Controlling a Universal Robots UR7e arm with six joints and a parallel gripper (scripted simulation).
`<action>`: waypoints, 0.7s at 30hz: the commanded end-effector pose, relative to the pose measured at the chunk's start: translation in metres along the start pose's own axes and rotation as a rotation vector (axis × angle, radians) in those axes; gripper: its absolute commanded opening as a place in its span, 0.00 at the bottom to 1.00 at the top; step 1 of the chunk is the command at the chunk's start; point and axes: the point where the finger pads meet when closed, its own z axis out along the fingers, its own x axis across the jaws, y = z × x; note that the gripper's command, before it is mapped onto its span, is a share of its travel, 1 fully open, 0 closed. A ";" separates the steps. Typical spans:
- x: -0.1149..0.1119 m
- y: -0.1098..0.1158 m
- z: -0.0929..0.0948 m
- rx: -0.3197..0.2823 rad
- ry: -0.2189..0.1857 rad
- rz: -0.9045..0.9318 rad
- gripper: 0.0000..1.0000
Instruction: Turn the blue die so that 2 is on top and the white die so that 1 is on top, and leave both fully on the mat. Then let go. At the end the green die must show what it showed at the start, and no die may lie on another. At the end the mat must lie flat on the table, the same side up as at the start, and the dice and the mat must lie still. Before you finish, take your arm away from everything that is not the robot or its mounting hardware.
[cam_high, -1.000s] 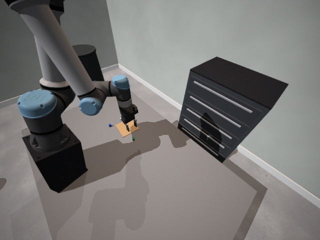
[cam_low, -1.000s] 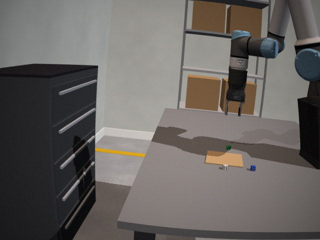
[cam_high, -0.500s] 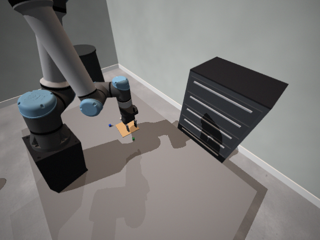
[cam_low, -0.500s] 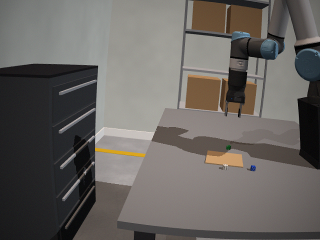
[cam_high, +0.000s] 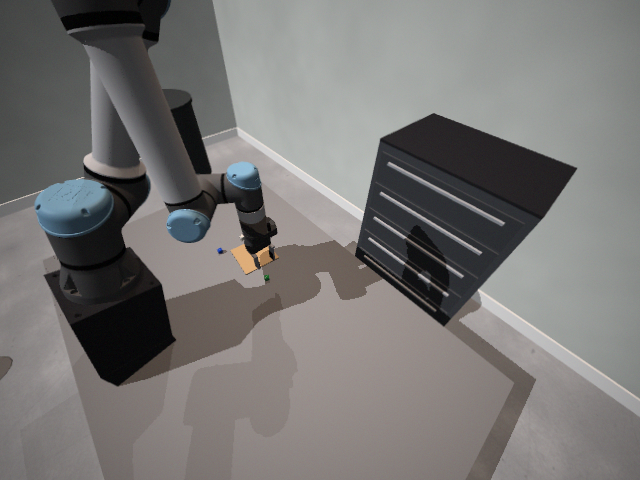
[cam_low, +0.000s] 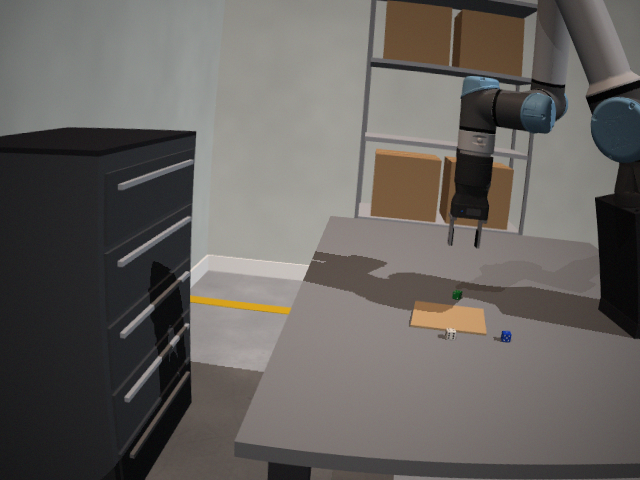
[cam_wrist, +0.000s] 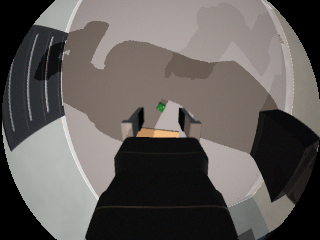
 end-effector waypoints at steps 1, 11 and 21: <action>0.000 0.000 0.011 0.001 -0.001 0.000 1.00; 0.000 0.000 0.043 0.001 -0.001 0.000 1.00; 0.000 0.000 0.065 0.001 -0.001 0.000 1.00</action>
